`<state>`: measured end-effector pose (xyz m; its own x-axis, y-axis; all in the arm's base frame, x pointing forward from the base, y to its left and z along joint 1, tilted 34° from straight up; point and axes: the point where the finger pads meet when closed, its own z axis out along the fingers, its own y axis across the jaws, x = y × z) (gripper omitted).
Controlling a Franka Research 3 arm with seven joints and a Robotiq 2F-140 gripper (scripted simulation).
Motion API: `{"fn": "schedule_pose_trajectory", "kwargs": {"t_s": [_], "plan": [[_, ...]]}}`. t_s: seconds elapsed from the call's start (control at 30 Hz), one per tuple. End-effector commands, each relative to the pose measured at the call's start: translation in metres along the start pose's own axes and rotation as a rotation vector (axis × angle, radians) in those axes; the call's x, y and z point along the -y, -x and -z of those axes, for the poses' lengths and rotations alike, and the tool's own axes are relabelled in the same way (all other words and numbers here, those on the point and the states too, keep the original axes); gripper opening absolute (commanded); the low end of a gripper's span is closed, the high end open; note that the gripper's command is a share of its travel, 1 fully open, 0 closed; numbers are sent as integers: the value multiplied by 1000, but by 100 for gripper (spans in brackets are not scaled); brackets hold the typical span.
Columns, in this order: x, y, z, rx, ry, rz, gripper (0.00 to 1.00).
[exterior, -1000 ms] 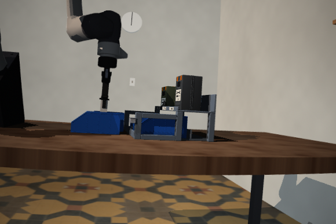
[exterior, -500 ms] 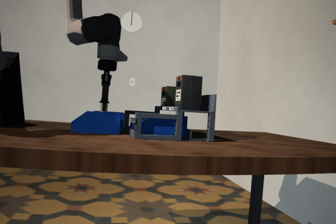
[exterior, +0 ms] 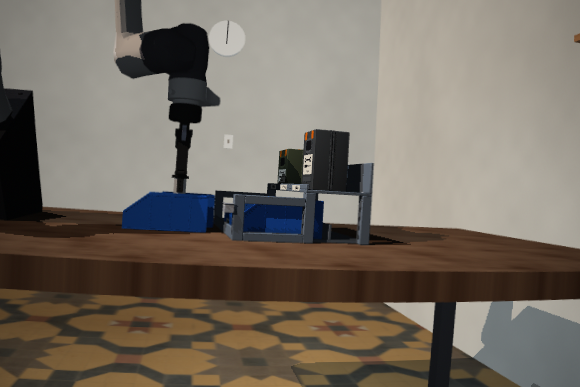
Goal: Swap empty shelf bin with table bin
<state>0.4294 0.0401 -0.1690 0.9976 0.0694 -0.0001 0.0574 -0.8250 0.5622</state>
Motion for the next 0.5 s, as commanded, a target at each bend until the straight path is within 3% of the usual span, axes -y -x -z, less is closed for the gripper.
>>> {"fn": "schedule_pose_trajectory", "kwargs": {"t_s": [0.0, 0.03, 0.47], "plan": [[2, -1, 0, -4, -3, 7, 15], [2, -1, 0, -4, -3, 7, 0], [2, -1, 0, -4, -3, 7, 0]]}}
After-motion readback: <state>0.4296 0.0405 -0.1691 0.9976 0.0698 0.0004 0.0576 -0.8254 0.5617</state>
